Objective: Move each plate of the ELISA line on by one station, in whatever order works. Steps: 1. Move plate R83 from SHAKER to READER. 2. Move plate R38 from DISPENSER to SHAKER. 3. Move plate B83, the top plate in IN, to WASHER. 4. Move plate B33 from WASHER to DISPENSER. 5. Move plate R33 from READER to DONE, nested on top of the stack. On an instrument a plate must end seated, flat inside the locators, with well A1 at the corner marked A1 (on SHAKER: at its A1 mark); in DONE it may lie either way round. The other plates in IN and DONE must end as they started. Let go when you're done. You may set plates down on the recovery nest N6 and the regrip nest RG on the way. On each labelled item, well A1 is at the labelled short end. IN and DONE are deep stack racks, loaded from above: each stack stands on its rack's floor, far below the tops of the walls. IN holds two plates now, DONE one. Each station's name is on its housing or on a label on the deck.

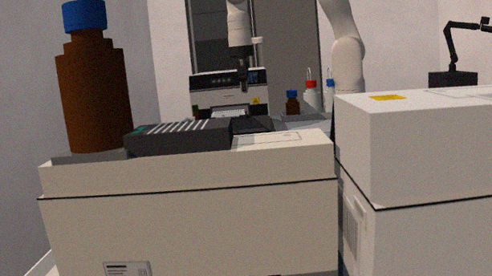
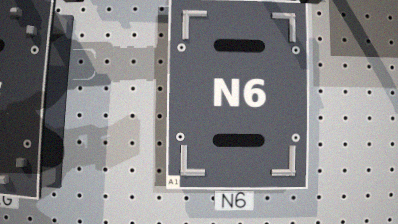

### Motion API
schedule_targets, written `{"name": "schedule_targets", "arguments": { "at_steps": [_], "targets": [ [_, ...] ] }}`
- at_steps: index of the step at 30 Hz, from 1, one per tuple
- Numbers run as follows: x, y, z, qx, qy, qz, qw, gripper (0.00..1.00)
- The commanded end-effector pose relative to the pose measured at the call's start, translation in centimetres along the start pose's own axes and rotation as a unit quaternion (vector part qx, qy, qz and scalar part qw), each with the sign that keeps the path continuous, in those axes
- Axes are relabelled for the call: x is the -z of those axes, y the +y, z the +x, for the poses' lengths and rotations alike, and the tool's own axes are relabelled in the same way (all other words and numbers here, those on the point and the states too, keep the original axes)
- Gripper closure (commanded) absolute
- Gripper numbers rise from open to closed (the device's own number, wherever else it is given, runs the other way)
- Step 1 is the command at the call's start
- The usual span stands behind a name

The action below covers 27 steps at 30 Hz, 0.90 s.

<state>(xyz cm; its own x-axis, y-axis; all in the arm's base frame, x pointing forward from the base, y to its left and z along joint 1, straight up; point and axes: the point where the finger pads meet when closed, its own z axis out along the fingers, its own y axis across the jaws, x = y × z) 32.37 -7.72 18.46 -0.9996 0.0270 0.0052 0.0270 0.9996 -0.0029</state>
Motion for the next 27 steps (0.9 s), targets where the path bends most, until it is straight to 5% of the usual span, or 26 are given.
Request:
{"name": "schedule_targets", "arguments": {
  "at_steps": [1, 27],
  "targets": [
    [-0.1, -1.1, -0.2, 0.0, 0.003, 0.0, 1.0, 0.0],
    [-0.1, -8.3, -2.8, 0.0, 0.003, 0.0, 1.0, 0.0]
  ]
}}
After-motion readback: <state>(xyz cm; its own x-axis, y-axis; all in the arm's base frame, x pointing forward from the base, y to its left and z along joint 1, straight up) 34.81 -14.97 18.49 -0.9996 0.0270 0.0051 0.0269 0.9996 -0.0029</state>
